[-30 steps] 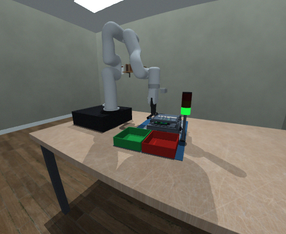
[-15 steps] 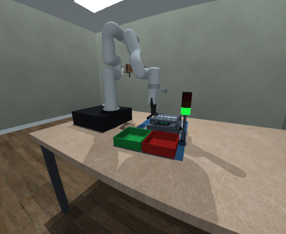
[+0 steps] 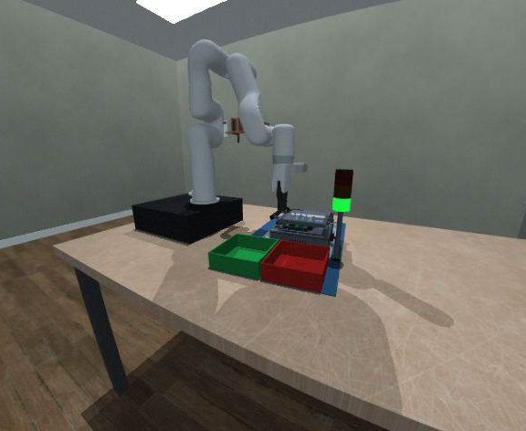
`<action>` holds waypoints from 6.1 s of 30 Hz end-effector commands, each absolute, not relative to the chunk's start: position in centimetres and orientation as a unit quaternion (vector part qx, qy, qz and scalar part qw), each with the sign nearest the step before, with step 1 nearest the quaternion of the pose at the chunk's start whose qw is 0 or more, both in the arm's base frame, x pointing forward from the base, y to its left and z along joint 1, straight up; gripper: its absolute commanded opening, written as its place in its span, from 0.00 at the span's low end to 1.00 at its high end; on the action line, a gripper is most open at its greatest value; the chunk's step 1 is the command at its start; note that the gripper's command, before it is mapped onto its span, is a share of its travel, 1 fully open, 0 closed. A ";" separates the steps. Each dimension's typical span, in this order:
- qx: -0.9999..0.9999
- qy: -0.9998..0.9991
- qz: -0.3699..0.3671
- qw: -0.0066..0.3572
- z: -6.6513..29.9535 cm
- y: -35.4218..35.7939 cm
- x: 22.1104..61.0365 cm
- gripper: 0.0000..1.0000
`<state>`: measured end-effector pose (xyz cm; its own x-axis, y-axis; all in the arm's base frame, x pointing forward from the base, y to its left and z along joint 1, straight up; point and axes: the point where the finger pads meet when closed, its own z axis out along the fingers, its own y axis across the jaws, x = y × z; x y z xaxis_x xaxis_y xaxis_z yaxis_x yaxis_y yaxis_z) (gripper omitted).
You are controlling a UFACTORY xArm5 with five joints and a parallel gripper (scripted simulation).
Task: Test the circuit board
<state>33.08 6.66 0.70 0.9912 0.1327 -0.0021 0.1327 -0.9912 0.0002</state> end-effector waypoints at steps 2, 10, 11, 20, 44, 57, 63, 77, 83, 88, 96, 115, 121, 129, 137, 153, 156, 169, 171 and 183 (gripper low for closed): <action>0.998 0.066 0.001 0.000 0.7 6.7 33.2 0.00; 0.998 0.066 0.001 0.000 0.7 6.7 33.2 0.00; 0.998 0.066 0.001 0.000 0.7 6.7 33.2 0.00; 0.998 0.066 0.001 0.000 4.9 6.7 33.2 0.00; 0.998 0.068 0.001 0.000 6.7 6.7 33.2 0.00; 0.989 0.150 0.001 0.000 6.7 6.7 33.2 0.00; 0.978 0.207 0.001 0.000 6.7 6.7 33.2 0.00; 0.932 0.363 0.001 0.000 6.7 6.7 33.2 0.00; 0.899 0.439 0.001 0.000 6.7 6.7 33.2 0.00; 0.869 0.494 0.001 0.000 6.7 6.7 33.2 0.00; 0.819 0.574 0.001 0.000 6.7 6.7 33.2 0.00; 0.688 0.726 0.000 0.000 6.7 6.7 33.2 0.00; 0.664 0.748 0.000 0.000 6.7 6.7 33.2 0.00; 0.659 0.753 0.000 0.000 6.7 6.7 33.2 0.00; 0.659 0.753 0.000 0.000 6.7 6.7 33.2 0.28; 0.659 0.753 0.000 0.000 6.7 6.7 33.2 0.28; 0.659 0.753 0.000 0.000 6.7 6.7 33.2 0.28; 0.659 0.753 0.000 0.000 6.7 6.7 33.2 0.28; 0.659 0.753 0.000 0.000 6.7 6.7 33.2 0.28; 0.659 0.753 0.001 0.001 6.7 4.2 33.4 0.28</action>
<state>33.17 5.67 6.64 -0.1327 0.9912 -0.0001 0.9912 0.1327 -0.0020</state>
